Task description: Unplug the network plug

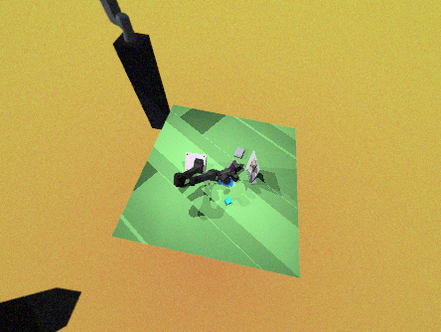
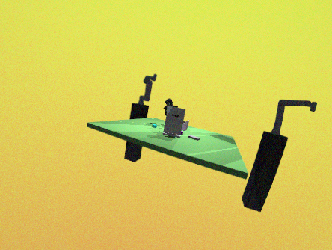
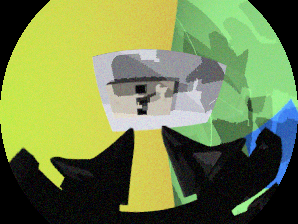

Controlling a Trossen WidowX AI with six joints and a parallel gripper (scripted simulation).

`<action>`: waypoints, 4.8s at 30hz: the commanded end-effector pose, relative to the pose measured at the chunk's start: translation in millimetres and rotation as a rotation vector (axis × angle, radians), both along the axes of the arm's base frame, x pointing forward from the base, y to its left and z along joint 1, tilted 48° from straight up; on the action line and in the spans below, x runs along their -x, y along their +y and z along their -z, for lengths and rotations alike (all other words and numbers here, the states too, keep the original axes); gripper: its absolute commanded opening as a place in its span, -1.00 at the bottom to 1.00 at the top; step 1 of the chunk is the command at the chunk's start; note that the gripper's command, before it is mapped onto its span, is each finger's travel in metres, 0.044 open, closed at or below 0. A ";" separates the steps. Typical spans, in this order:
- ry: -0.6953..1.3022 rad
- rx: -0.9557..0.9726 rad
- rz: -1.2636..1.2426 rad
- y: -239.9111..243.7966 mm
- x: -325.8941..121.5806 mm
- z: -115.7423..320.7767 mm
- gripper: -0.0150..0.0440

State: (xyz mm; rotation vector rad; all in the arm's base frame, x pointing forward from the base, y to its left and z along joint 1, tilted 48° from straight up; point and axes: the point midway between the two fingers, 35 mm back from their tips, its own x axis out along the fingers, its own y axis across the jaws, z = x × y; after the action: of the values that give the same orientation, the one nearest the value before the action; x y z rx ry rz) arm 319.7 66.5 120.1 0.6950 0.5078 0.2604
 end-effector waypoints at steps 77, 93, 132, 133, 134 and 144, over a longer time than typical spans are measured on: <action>-0.010 -0.005 0.004 13.7 -56.9 6.9 -0.49; -0.009 -0.005 0.004 11.9 -49.3 5.8 -0.49; -0.008 -0.004 0.004 6.3 -32.7 1.4 -0.49; -0.008 -0.004 0.004 6.1 -32.3 1.2 -0.49; -0.008 -0.004 0.004 5.9 -31.9 1.1 -0.49; -0.008 -0.004 0.004 4.3 -28.1 -0.3 -0.49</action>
State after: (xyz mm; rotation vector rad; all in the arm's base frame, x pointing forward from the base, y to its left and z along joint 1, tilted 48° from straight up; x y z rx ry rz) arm 350.4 71.1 121.1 0.7009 0.4942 0.2587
